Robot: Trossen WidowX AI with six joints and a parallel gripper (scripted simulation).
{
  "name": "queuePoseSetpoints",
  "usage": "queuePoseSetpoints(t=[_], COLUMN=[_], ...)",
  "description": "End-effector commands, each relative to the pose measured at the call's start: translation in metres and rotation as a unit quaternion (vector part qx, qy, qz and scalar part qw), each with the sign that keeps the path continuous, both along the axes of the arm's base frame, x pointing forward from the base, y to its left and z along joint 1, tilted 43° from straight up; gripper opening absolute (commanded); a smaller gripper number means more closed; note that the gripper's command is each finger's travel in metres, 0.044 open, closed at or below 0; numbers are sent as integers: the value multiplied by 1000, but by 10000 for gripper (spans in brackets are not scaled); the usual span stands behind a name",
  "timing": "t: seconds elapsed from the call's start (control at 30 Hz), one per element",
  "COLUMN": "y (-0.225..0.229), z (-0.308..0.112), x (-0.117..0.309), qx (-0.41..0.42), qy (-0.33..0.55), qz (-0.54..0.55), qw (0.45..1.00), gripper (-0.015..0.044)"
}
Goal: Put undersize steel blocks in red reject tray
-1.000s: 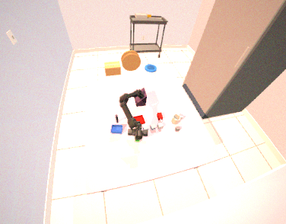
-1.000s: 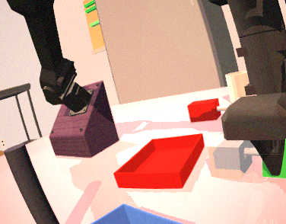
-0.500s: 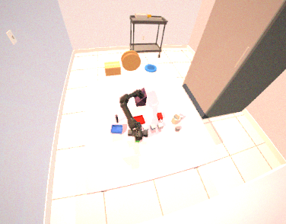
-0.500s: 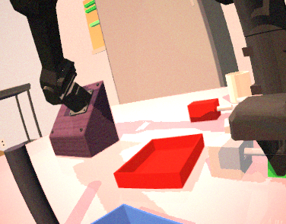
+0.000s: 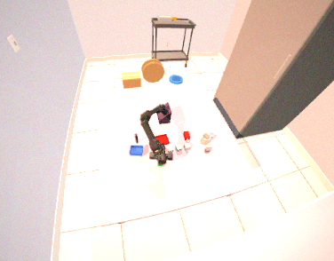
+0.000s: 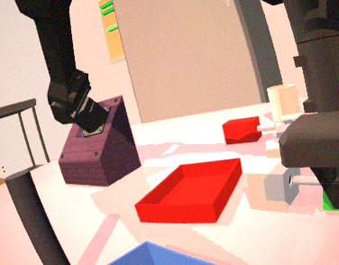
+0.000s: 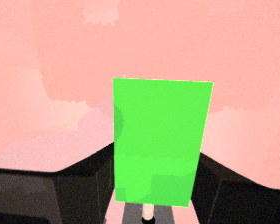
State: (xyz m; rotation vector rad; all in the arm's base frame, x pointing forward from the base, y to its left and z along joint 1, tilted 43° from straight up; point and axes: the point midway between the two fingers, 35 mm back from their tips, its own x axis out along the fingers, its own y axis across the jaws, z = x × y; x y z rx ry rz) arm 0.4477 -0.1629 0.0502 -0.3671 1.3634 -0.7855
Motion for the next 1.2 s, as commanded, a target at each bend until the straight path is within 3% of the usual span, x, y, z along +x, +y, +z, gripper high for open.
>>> queuePoseSetpoints(t=[0.0, 0.97, 1.17], y=[1, -2, 20], z=[2, 7, 29], x=[4, 14, 9], qx=[1, 1, 1], qy=[-2, -2, 3], qz=[3, 3, -3], qw=[1000, 1000, 1000], gripper=[0, 0, 0])
